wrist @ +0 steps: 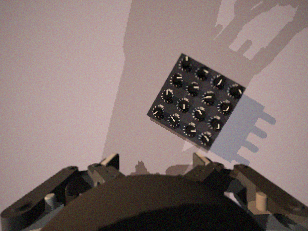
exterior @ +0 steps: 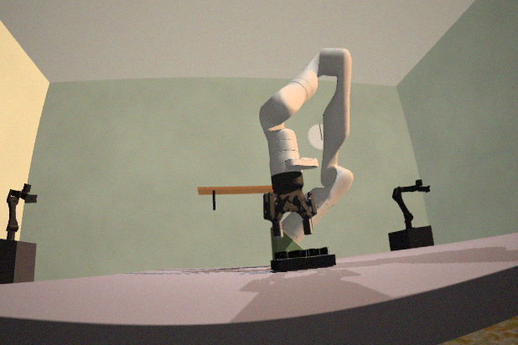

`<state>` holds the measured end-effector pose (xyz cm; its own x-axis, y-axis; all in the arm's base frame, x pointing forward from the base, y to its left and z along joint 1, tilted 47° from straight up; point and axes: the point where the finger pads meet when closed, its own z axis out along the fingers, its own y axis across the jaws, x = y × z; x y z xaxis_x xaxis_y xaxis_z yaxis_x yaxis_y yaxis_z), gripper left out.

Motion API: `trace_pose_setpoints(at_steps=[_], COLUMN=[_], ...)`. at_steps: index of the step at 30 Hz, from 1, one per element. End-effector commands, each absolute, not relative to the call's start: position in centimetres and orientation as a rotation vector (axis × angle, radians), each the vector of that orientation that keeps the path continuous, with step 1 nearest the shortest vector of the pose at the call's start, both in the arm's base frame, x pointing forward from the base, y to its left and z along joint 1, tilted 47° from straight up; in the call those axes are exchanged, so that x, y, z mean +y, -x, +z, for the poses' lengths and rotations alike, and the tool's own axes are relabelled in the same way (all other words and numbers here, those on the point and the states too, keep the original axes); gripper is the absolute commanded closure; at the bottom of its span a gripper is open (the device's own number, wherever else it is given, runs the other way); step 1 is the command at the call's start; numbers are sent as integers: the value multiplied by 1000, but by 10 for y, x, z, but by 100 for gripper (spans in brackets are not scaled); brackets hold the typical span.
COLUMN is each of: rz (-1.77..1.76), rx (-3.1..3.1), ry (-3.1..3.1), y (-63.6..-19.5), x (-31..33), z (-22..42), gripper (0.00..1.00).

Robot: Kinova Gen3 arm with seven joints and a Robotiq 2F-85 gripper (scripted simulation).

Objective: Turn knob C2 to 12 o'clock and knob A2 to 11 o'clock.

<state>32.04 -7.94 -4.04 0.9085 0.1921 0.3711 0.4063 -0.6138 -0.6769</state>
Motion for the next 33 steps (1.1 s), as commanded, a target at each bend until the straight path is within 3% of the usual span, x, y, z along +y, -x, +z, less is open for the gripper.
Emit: trace_pose_setpoints(at_steps=[1,33], rz=[-373,-1030], rx=[-505,-1993], ry=[2221,1450], y=[-320,-328], x=[-79,-80], z=[-40,-37], gripper=[0,0])
